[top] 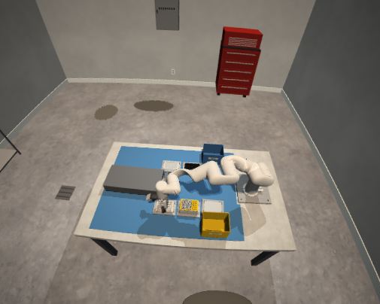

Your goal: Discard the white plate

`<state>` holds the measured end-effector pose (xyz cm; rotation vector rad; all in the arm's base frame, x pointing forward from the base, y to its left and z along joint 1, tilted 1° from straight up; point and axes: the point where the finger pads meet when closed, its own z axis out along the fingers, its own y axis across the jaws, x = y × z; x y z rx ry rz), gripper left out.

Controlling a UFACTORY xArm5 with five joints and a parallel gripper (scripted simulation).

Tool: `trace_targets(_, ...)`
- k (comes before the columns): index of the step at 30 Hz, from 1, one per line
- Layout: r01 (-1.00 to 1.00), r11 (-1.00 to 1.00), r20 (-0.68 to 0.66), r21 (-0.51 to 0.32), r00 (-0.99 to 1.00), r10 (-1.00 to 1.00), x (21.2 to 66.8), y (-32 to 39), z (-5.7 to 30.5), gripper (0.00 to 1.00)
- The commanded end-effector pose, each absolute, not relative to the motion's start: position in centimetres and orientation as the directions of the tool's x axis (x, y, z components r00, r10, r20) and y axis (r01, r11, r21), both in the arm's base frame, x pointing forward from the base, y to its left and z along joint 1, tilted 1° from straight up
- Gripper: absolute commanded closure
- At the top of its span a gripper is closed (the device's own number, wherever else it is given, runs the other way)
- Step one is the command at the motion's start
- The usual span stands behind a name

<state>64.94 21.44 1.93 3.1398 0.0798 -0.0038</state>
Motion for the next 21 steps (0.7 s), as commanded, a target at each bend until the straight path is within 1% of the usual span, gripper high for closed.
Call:
trace_targets(1, 0.051, -0.999, 0.003, -0.001, 0.999, 0.051, 65.09, 21.49, 2.19, 1.0)
trace_targets(21, 0.051, -0.999, 0.003, -0.001, 0.999, 0.051, 65.09, 21.48, 2.86, 1.0)
